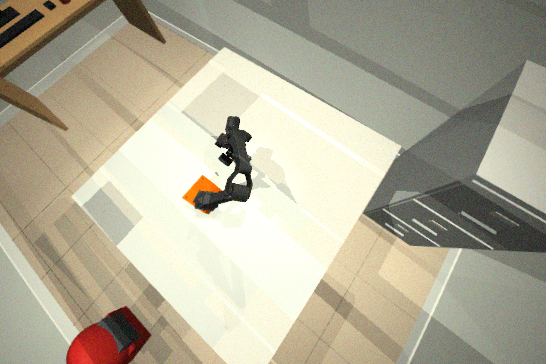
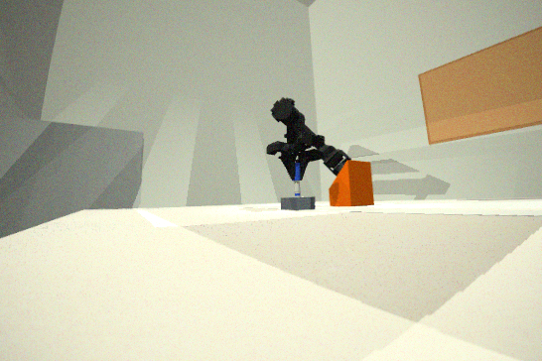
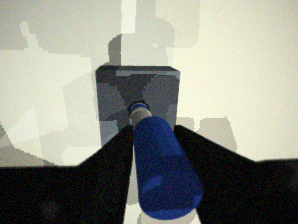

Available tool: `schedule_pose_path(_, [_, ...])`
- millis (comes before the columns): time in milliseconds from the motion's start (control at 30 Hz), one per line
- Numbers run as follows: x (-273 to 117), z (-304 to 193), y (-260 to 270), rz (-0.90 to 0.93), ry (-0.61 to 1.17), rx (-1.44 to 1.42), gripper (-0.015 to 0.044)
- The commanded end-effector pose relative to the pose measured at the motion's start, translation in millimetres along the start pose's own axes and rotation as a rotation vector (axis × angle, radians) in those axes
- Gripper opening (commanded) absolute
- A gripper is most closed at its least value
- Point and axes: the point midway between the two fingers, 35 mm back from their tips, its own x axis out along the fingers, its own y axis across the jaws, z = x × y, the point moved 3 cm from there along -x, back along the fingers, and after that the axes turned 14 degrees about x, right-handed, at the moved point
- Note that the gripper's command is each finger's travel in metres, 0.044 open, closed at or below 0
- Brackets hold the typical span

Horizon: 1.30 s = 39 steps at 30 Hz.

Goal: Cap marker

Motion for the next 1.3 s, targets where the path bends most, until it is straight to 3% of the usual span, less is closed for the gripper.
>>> schedule_pose_path(0, [30,-3,2,0.043,0.039,0.014,0.0])
schedule_pose_path(1267, [46,-2,4,0.043,0.039,0.014,0.0])
